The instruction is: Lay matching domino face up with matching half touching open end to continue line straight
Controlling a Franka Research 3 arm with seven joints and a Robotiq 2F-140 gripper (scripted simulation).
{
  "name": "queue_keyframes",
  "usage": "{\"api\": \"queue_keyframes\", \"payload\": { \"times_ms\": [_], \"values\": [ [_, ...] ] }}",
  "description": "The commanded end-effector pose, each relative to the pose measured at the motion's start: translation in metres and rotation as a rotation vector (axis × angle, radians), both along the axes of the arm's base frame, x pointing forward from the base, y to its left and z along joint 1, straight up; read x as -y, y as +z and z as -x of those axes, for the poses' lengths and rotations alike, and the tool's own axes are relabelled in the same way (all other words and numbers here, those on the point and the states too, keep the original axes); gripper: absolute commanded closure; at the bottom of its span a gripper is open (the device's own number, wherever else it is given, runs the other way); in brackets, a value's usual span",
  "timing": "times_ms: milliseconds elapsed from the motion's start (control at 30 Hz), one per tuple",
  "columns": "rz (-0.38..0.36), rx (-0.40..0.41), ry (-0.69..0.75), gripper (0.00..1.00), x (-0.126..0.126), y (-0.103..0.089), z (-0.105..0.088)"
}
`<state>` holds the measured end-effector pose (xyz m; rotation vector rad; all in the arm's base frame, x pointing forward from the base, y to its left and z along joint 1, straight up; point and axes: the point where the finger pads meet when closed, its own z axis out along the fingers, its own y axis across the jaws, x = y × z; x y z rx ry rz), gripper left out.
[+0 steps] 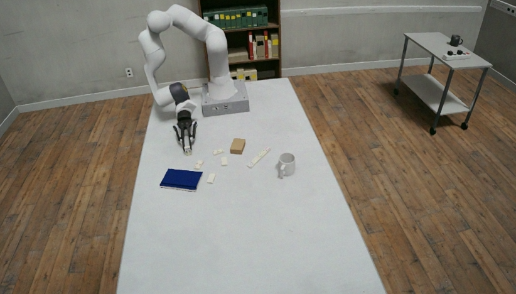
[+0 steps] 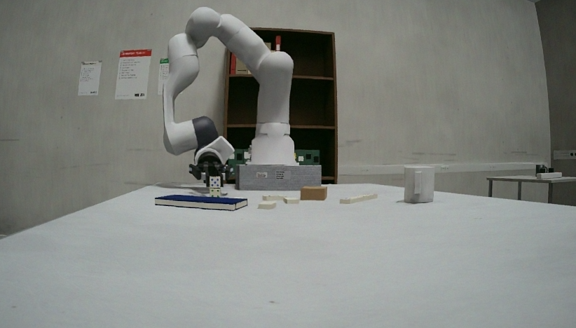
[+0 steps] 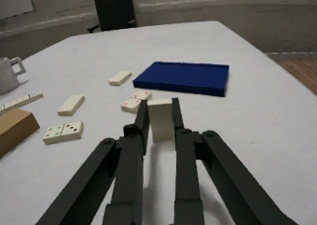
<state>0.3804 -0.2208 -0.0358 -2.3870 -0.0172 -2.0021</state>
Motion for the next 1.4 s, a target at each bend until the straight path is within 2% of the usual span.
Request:
{"api": "queue_keyframes", "payload": {
  "times_ms": [0,300,333,1367],
  "values": [
    [0.009,-0.003,0.002,0.77,0.0002,-0.0016,0.0010],
    [0.009,-0.003,0.002,0.77,0.0002,-0.0016,0.0010],
    [0.009,-0.003,0.002,0.67,0.0002,-0.0016,0.0010],
    [0.009,-0.003,0.002,0.67,0.0002,-0.0005,0.0023]
  ]
}}
